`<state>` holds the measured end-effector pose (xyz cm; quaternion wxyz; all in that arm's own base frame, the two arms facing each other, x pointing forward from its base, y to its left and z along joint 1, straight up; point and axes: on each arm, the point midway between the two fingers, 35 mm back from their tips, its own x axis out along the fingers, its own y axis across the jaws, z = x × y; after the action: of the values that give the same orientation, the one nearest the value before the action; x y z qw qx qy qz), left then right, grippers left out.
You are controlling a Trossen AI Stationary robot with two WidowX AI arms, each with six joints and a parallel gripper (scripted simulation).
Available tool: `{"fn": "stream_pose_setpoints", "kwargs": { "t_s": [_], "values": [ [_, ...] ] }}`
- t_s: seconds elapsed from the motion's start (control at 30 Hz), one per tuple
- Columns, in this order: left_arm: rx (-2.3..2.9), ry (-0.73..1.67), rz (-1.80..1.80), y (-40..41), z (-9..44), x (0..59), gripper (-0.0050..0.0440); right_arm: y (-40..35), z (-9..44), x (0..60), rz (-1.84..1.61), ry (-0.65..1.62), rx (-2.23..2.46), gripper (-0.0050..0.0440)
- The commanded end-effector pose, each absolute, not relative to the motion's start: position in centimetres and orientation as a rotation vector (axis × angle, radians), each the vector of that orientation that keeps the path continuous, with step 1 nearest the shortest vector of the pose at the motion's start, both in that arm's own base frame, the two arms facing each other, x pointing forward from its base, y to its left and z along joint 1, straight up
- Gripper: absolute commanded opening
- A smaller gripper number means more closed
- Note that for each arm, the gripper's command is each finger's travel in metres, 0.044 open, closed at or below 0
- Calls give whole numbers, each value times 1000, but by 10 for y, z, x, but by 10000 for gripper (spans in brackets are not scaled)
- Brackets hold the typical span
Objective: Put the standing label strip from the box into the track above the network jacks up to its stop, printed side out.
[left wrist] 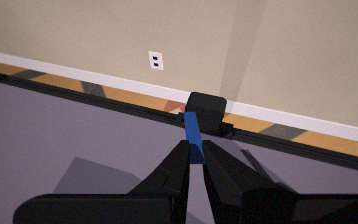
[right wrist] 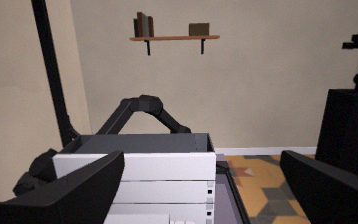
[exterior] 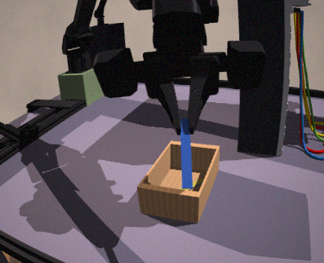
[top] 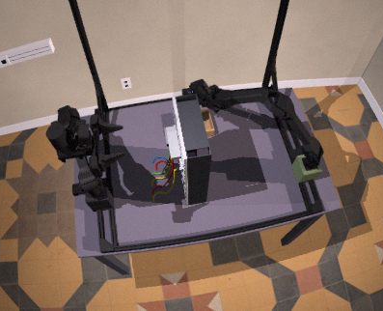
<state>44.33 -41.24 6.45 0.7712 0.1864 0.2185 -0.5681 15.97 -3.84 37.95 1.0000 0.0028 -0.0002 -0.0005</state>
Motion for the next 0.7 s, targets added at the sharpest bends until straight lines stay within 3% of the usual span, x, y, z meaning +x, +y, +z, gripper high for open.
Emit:
{"fn": "stream_pose_setpoints", "kwargs": {
  "t_s": [0.0, 0.67],
  "values": [
    [424, 375, -1248, -412, 92, 445, -50, -37, 382, 159, 0, -2, -4, 440],
    [516, 181, -1314, -408, 99, 445, -50, -37, 382, 159, 0, -2, -4, 440]
  ]
}}
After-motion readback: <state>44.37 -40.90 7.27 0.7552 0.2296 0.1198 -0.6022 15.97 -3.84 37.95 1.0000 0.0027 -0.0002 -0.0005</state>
